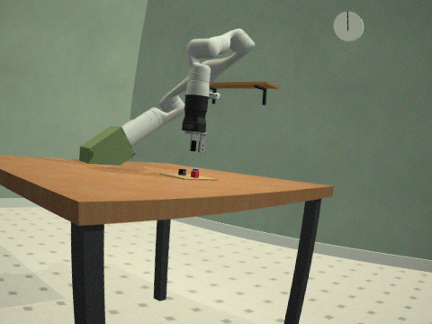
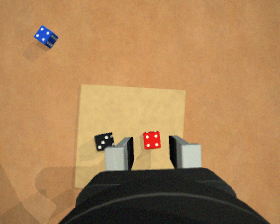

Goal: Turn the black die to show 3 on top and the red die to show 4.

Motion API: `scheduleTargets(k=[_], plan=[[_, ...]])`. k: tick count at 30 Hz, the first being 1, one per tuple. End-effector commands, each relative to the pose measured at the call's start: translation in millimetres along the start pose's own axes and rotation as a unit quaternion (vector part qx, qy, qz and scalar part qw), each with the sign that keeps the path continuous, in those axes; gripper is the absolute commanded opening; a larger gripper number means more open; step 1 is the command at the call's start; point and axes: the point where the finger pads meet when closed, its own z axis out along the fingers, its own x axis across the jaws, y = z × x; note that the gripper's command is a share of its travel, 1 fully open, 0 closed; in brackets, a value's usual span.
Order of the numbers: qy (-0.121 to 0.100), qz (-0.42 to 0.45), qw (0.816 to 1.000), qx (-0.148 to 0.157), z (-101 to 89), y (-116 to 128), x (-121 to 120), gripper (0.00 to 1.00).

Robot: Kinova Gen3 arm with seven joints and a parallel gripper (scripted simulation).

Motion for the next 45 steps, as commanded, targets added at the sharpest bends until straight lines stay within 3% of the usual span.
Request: scheduleTargets(k=[1,5,6,33,45], plan=[[0.004,-0.001,1.000,-0.002,-6.5,1,2,0.70],[0.004,-0.001,1.000,-0.002,-8.1,1,2,0.70],[0.004,-0.001,1.000,-0.002,-8.1,1,2,1.00],[0.004,-0.001,1.000,-0.002,-13.3,1,2,1.00],[0.004,-0.001,1.000,-0.002,-67.4,1,1,1.00]])
